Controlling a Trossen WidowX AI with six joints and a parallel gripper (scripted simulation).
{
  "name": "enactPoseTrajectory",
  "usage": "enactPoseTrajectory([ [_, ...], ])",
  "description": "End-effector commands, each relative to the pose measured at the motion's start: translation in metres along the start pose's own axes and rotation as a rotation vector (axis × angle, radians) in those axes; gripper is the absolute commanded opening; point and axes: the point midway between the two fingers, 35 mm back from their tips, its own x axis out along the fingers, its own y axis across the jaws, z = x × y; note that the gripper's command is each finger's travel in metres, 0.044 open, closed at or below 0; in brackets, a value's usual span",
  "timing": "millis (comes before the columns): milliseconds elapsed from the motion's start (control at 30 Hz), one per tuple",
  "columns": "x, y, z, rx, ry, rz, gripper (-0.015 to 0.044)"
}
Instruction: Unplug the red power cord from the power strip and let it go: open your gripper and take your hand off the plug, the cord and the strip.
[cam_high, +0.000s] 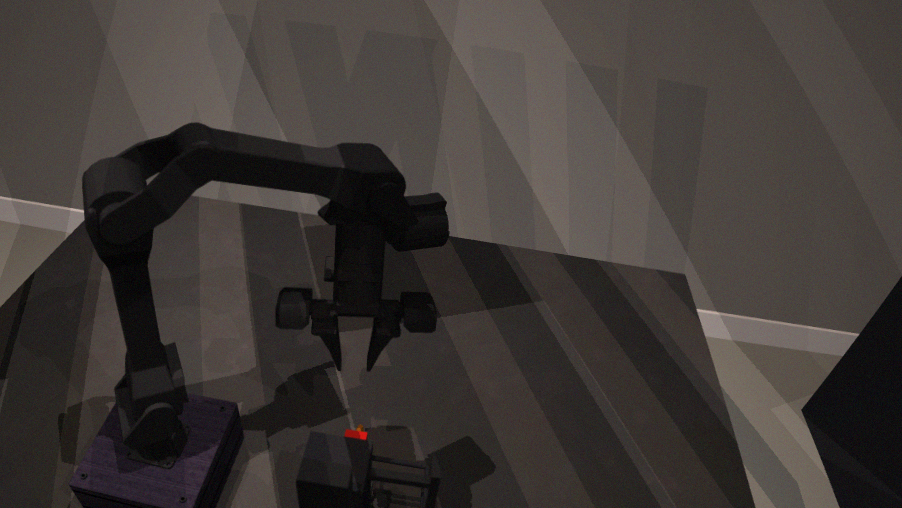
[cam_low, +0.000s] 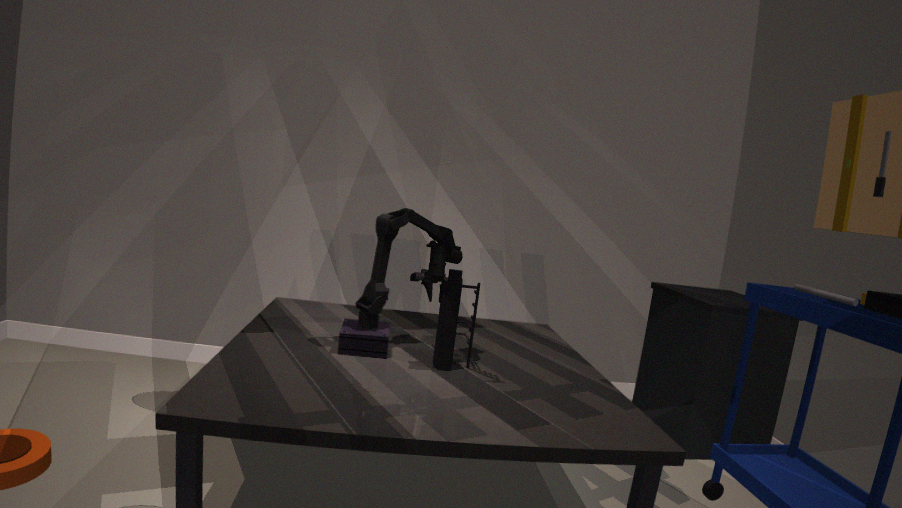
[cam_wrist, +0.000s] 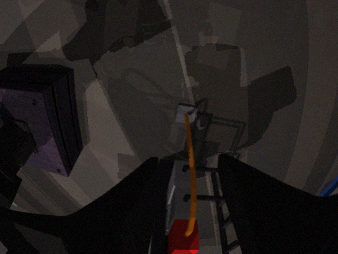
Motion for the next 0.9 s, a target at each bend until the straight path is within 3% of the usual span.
enactPoseTrajectory([
  [0, 0.003, -0.005, -0.032, 0.09, -0.088, 0.022, 0.016],
  [267, 0.003, -0.007, -0.091, 0.198, -0.266, 0.0, 0.016],
  [867, 0.006, -0.005, -0.104, 0.2, -0.268, -0.002, 0.016],
])
